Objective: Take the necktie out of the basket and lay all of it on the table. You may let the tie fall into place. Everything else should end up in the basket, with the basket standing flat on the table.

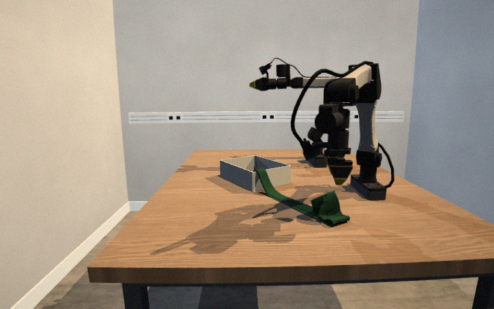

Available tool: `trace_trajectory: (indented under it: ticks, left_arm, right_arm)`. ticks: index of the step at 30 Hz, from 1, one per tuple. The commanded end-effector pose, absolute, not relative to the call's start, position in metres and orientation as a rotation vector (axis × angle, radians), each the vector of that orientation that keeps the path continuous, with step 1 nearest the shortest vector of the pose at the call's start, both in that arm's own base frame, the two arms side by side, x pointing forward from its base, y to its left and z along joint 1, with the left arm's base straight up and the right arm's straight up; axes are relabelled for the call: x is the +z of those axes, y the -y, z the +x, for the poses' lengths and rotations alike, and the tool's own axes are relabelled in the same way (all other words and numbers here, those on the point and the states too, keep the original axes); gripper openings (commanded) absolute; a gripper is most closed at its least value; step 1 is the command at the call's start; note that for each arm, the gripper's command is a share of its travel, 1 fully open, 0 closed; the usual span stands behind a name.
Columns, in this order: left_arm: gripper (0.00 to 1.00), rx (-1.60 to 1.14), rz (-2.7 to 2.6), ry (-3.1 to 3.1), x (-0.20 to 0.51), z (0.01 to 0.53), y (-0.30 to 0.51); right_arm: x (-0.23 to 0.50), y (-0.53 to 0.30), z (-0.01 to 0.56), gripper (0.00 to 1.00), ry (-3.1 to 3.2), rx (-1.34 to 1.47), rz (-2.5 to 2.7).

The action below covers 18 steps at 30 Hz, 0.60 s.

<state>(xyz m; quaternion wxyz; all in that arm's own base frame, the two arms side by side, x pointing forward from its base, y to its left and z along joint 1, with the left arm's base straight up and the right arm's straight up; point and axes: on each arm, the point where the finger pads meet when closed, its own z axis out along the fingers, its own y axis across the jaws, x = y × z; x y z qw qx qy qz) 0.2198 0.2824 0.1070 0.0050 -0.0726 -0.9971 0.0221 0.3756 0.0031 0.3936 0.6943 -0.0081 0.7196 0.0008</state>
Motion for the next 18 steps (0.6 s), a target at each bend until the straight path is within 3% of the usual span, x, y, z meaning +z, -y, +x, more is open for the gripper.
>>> trace_trajectory:
  ticks: [1, 18]
  left_arm:
    - [1.00, 0.012, -0.238, 3.136, 0.132, 0.217, -0.284]
    - [1.00, 0.013, -0.232, 3.224, 0.148, 0.226, -0.268]
  right_arm:
    - [0.396, -0.003, 0.376, 1.00, -1.599, 0.002, -0.018]
    - [0.395, -0.003, 0.376, 1.00, -1.599, 0.002, -0.018]
